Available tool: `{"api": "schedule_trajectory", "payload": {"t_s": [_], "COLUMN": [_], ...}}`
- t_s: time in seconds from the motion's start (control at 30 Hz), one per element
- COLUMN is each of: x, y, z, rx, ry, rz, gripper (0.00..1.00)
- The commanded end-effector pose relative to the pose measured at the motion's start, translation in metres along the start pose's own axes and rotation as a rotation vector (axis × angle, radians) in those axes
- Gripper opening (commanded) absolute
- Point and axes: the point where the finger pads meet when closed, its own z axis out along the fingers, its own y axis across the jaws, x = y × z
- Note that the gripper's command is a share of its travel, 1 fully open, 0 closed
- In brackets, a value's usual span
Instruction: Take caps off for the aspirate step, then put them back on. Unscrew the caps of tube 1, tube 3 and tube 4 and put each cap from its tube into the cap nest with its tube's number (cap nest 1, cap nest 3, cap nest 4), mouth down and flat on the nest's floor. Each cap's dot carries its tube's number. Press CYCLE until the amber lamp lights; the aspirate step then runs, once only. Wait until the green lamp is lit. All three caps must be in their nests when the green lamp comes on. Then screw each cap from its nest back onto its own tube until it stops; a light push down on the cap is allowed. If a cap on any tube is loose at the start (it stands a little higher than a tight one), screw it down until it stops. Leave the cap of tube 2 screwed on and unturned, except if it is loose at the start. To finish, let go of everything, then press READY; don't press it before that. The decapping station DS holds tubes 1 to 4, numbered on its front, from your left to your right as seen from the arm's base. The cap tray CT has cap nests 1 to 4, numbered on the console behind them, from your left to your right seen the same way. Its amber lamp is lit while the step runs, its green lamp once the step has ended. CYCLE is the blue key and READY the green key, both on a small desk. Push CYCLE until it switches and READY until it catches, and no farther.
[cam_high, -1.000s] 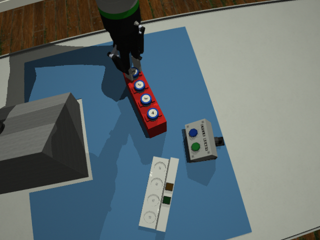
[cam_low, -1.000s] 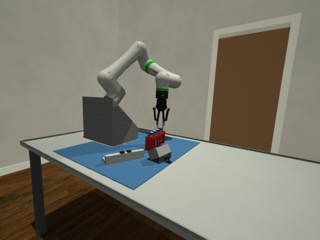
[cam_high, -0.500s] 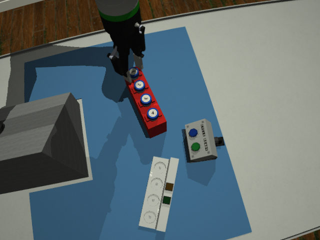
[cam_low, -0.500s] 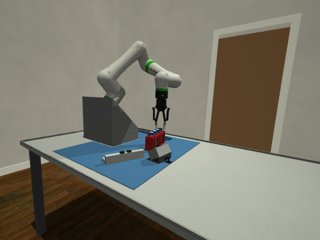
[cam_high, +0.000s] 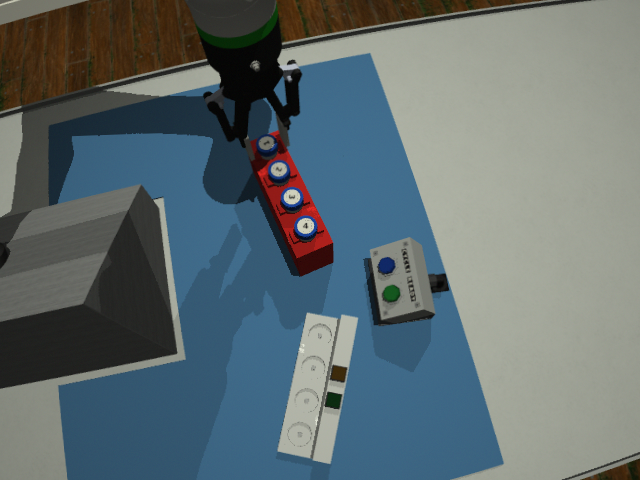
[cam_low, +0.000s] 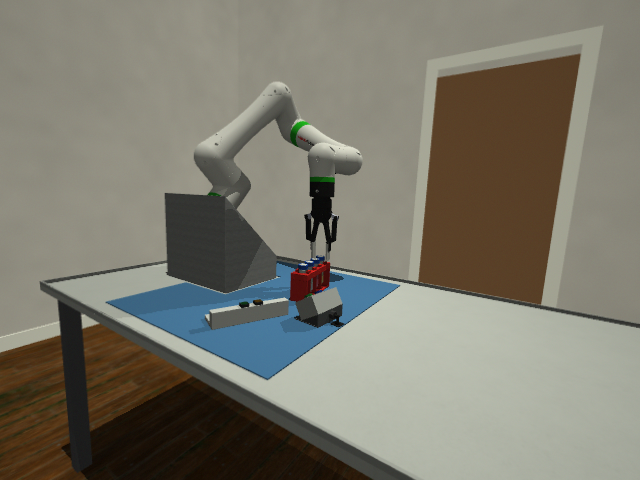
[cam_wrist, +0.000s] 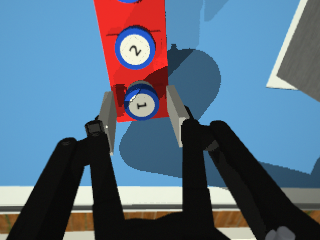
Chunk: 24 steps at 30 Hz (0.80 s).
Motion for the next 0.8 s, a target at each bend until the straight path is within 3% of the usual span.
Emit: {"api": "schedule_trajectory", "payload": {"t_s": [0.0, 0.2, 0.43, 0.47, 0.77], "x": [0.0, 0.0, 0.0001, 0.0001, 0.0001], "y": [-0.0003, -0.0003, -0.0002, -0.0002, -0.0002], "z": [-0.0002, -0.0002, -0.0003, -0.0003, -0.0003], "rx": [-0.008, -0.005, -0.005, -0.005, -0.005], "ry": [0.02, 0.023, 0.023, 0.023, 0.023], "rz": [0.196, 0.513, 0.513, 0.513, 0.513], "gripper": [0.35, 0.35, 0.35, 0.0, 0.0]}}
